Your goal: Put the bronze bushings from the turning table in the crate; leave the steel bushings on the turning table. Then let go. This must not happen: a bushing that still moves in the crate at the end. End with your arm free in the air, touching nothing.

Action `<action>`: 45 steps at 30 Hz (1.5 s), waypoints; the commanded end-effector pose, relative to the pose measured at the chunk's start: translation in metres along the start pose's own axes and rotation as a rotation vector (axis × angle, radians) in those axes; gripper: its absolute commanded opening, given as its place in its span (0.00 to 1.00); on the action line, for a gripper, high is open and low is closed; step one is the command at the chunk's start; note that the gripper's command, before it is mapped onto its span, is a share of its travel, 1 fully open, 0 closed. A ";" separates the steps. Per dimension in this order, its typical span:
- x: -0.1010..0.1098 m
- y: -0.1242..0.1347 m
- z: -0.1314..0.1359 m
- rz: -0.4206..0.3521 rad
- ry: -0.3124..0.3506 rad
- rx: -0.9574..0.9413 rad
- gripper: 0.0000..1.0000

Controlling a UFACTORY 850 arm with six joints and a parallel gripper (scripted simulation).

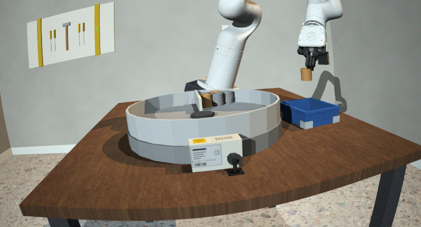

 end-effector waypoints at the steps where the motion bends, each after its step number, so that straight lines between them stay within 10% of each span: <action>1: 0.001 0.000 0.004 0.000 -0.003 0.000 0.00; 45: -0.054 -0.045 0.014 0.000 -0.003 0.000 0.00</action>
Point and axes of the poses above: the point where the finger pads meet when closed, its own x axis back along the fingers, its own z axis across the jaws, y = z × x, the point moved 2 cm from there along x, back along the fingers, and after that the axes turned 12 degrees about x, right-handed, at the moved point
